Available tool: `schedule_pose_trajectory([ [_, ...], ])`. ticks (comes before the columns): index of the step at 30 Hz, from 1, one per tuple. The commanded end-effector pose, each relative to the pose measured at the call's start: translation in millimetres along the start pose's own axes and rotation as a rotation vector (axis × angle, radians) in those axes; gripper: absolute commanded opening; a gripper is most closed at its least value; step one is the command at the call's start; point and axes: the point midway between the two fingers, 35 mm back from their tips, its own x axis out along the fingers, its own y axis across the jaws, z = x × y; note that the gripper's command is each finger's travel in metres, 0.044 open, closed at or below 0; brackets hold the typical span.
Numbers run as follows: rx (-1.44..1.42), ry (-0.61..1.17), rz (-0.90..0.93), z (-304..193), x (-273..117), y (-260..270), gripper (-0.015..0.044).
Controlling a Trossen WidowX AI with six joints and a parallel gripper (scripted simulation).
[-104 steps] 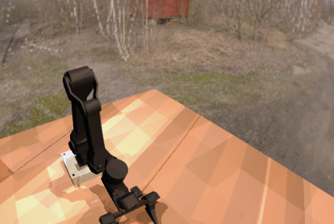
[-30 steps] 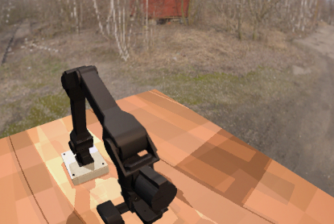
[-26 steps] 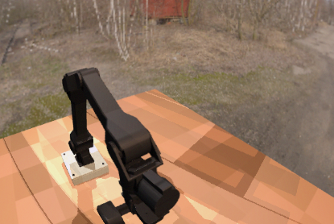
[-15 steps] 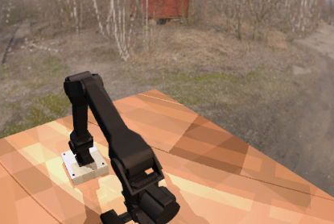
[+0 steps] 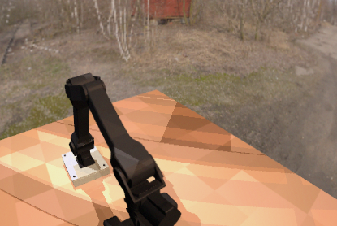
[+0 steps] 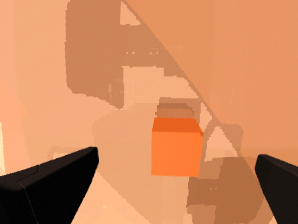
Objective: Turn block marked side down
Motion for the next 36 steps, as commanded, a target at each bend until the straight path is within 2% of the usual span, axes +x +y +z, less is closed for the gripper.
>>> schedule_pose_trajectory([
  [1,-0.004,0.015,0.003,-3.0,10.8,0.4,0.044],
  [14,-0.004,0.015,0.003,-3.8,29.5,0.4,0.044],
  [26,-0.004,0.015,0.003,-3.8,29.5,0.4,0.0125],
  [36,-0.004,0.015,0.003,-3.8,29.5,0.4,0.0058],
])
